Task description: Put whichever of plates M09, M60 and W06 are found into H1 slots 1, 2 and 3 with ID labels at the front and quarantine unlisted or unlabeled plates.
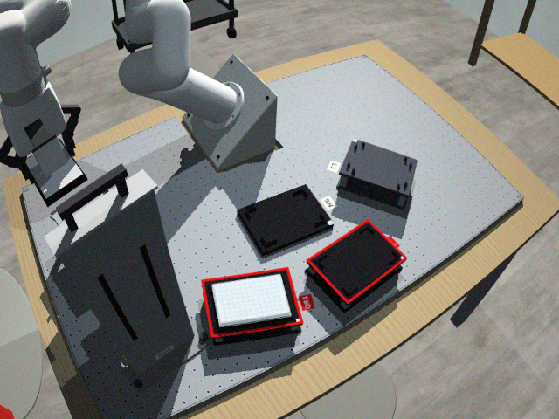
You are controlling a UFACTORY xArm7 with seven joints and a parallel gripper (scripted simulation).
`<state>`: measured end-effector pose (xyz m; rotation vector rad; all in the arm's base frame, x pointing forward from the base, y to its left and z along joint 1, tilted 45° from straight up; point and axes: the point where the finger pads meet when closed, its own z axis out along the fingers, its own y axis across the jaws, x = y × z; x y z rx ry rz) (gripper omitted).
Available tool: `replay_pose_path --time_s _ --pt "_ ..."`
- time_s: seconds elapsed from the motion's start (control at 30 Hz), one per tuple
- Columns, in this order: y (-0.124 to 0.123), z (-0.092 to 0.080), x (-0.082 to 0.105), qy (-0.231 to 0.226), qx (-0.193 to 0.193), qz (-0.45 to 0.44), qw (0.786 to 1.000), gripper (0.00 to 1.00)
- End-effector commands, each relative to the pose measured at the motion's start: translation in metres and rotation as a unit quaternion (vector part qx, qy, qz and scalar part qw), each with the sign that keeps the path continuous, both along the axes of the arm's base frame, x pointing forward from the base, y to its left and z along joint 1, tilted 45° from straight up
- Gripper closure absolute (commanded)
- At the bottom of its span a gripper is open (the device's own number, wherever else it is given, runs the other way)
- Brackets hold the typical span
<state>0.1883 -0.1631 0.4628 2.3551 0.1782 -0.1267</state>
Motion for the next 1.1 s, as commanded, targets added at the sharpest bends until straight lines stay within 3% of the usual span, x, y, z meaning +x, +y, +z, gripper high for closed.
replay_pose_path --time_s 0.0,1.07 --pt "0.011 0.012 0.001 -0.001 -0.002 0.001 1.000 1.00" --pt "0.077 0.078 0.005 -0.001 -0.002 0.001 1.000 1.00"
